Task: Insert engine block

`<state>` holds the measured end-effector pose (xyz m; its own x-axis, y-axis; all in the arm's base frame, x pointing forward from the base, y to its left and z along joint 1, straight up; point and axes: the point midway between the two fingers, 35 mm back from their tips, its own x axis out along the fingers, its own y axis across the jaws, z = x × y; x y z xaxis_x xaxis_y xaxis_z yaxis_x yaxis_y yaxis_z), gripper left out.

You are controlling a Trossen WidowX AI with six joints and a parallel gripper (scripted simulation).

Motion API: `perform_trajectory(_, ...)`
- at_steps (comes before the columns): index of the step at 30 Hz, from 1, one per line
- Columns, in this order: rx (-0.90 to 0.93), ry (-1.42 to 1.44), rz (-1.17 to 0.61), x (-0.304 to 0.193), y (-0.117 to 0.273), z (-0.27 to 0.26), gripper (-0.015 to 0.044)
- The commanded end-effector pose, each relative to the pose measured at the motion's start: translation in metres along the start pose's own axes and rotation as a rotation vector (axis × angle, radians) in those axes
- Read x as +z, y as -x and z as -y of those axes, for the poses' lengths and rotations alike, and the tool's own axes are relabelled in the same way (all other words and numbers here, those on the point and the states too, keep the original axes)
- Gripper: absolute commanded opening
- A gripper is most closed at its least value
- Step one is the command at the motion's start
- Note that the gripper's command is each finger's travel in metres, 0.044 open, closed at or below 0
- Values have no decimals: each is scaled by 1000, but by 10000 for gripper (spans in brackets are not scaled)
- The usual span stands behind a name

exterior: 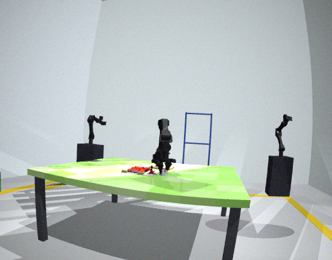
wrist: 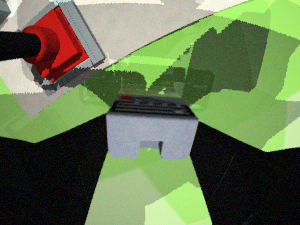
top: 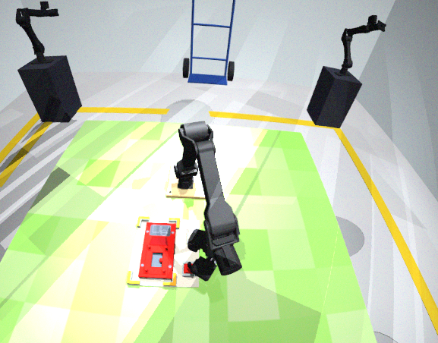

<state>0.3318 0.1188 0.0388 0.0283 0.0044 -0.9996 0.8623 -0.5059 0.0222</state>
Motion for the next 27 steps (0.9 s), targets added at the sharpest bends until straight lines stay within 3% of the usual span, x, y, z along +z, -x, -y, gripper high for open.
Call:
perform_trajectory(1, -3, 3, -3, -1, 0, 0, 131)
perform_trajectory(6, -3, 3, -4, -2, 14, -1, 0)
perform_trajectory(27, -3, 3, -4, -4, 80, -1, 0)
